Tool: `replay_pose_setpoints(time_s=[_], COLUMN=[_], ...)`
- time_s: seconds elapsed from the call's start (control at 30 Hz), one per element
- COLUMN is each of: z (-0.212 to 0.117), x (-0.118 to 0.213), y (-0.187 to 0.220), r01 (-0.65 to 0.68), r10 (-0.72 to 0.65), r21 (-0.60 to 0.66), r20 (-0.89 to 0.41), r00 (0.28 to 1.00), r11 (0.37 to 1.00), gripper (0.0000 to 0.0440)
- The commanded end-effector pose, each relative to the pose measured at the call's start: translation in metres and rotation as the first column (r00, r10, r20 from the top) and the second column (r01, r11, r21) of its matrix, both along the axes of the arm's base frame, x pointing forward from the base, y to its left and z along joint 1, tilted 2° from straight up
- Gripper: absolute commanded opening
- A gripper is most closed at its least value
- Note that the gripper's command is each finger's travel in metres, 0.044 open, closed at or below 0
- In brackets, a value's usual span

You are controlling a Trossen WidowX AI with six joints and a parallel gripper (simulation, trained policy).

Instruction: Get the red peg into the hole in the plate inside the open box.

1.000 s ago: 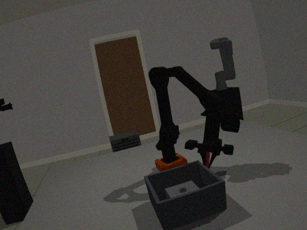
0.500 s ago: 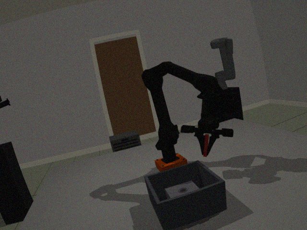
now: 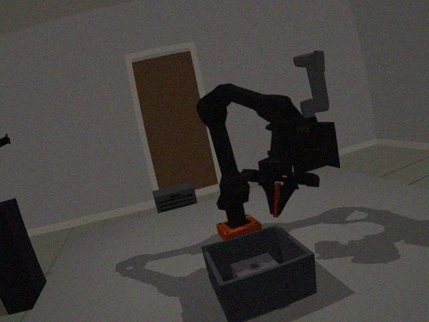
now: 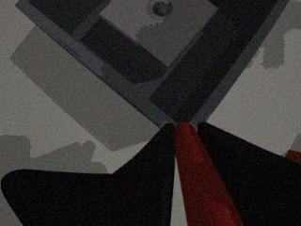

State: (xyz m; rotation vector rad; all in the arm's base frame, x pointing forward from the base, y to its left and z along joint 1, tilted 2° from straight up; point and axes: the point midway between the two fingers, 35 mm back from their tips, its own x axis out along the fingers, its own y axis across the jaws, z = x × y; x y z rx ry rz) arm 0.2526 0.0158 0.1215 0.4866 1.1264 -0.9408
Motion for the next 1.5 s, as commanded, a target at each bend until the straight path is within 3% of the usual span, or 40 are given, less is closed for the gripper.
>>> replay_pose_setpoints(time_s=[0.0, 0.5, 1.07, 1.17, 1.33, 1.43, 1.47], z=[0.002, -0.013, -0.052, -0.061, -0.072, -0.070, -0.069], x=[0.010, 0.045, 0.066, 0.065, 0.067, 0.071, 0.073], y=[-0.014, -0.073, -0.107, -0.107, -0.110, -0.115, -0.116], r01=[0.029, 0.072, -0.051, -0.078, -0.098, -0.127, -0.129], r10=[-0.029, -0.072, 0.053, 0.082, 0.106, 0.136, 0.138], r21=[-0.010, 0.001, 0.082, 0.104, 0.136, 0.135, 0.138], r20=[0.017, 0.037, -0.014, -0.035, -0.056, -0.061, -0.061], r00=[0.999, 0.997, 0.999, 0.996, 0.993, 0.989, 0.988], r11=[1.000, 0.997, 0.995, 0.992, 0.986, 0.983, 0.982], gripper=[0.0000, 0.0000, 0.0001, 0.0035, 0.0149, 0.0151, 0.0175])
